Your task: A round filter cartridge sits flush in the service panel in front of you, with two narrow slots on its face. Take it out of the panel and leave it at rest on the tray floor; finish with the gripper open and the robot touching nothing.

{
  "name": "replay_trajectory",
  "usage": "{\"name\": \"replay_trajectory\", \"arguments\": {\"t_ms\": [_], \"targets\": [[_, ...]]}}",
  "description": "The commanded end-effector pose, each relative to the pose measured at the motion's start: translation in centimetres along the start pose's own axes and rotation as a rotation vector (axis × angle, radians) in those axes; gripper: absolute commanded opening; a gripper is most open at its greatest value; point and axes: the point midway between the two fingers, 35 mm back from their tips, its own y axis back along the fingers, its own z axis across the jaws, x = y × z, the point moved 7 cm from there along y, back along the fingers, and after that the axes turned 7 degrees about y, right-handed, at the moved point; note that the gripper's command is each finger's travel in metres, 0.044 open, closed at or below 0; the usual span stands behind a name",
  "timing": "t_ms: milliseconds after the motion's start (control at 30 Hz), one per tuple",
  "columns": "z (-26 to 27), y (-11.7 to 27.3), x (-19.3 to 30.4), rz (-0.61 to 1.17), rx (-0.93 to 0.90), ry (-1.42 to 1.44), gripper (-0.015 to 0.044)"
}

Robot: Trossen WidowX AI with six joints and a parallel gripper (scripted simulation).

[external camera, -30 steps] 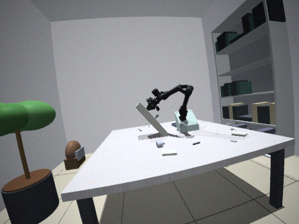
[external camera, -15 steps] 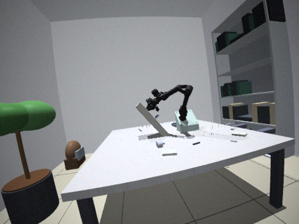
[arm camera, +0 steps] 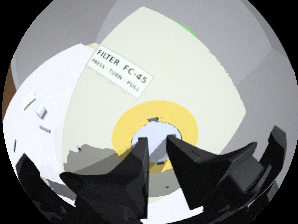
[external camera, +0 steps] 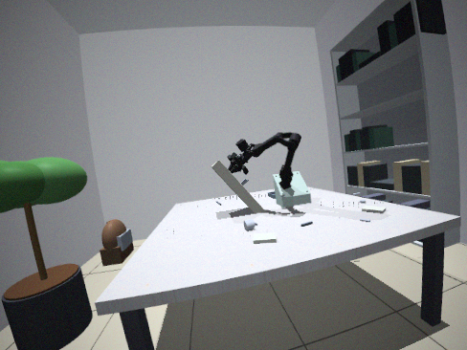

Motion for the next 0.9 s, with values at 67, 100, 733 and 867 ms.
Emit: {"name": "replay_trajectory", "arguments": {"t_ms": [67, 100, 733, 867], "targets": [[-0.02, -0.02, -0.01, 0.002, 0.003, 0.002, 0.0038], [-0.02, -0.02, -0.01, 0.002, 0.003, 0.002, 0.0031], [0.03, -0.47, 0.06, 0.009, 0.002, 0.472, 0.0000], [0.03, -0.49, 0.06, 0.009, 0.002, 0.610, 0.0000]]}}
